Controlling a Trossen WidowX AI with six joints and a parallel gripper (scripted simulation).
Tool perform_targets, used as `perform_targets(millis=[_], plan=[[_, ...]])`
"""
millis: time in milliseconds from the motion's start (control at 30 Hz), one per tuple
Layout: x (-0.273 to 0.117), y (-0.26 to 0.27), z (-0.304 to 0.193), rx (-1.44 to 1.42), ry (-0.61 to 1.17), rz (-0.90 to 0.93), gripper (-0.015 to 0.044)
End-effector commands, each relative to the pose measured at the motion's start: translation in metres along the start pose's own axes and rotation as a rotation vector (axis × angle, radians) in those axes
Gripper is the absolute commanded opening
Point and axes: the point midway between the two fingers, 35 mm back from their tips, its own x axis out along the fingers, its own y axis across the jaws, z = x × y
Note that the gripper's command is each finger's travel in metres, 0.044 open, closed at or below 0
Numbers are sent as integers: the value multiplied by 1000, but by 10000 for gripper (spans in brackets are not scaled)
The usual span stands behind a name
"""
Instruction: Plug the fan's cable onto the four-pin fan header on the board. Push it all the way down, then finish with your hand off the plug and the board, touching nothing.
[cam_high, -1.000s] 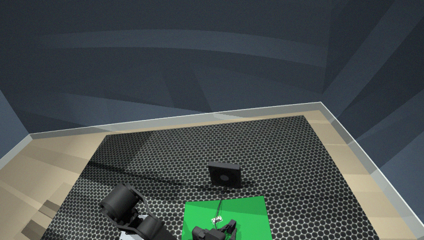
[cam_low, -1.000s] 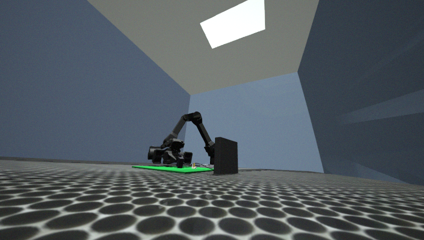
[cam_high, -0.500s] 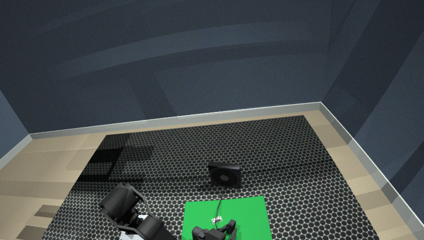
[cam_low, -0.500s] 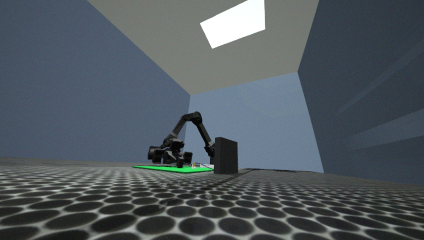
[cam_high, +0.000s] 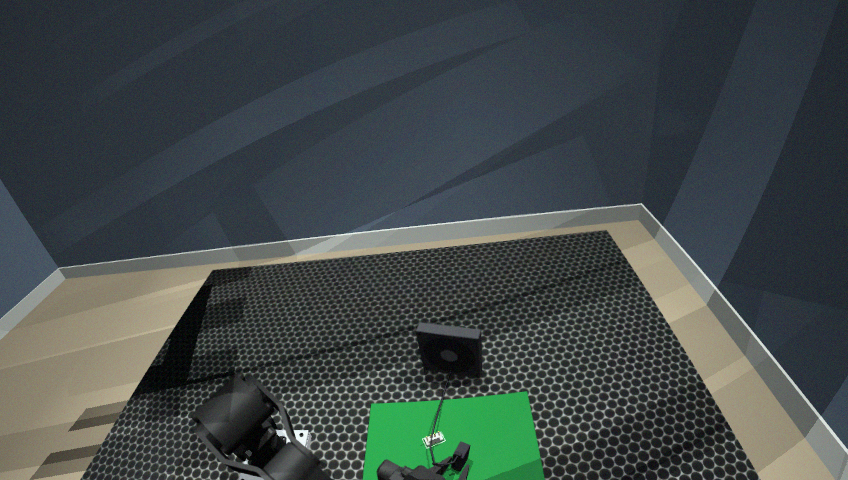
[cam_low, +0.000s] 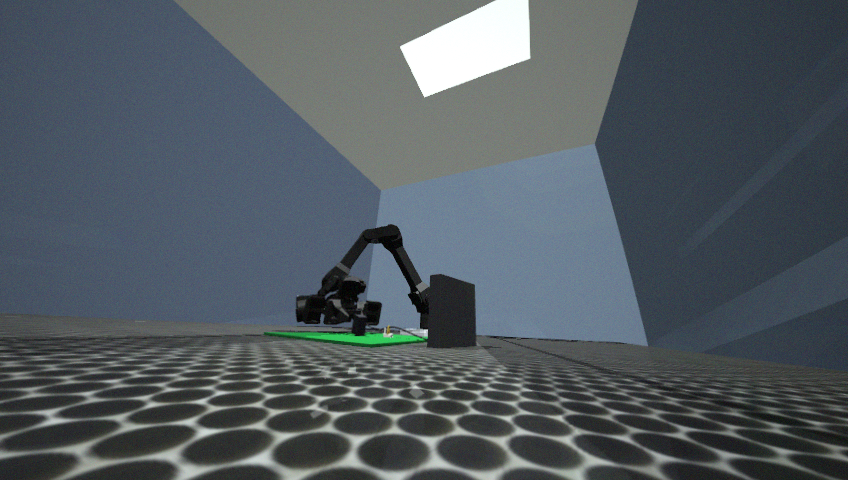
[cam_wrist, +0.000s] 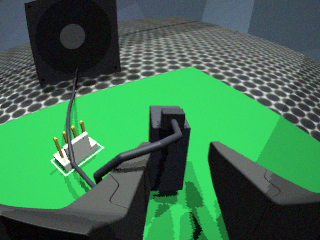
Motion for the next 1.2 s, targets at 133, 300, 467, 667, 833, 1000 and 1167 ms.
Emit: perform_targets(millis=[133,300,467,667,833,1000,1167], plan=[[-18,-3,4,-9,16,-3,140],[-30,-2,9,-8,19,-2,140],[-43,-2,14,-8,18,0,140],[-58,0,23,-9,11,4,140],[-71,1,31,-10,1,8,140],[-79,2,37,-11,-5,13,166],[-71,9,39,13,71,97,298]])
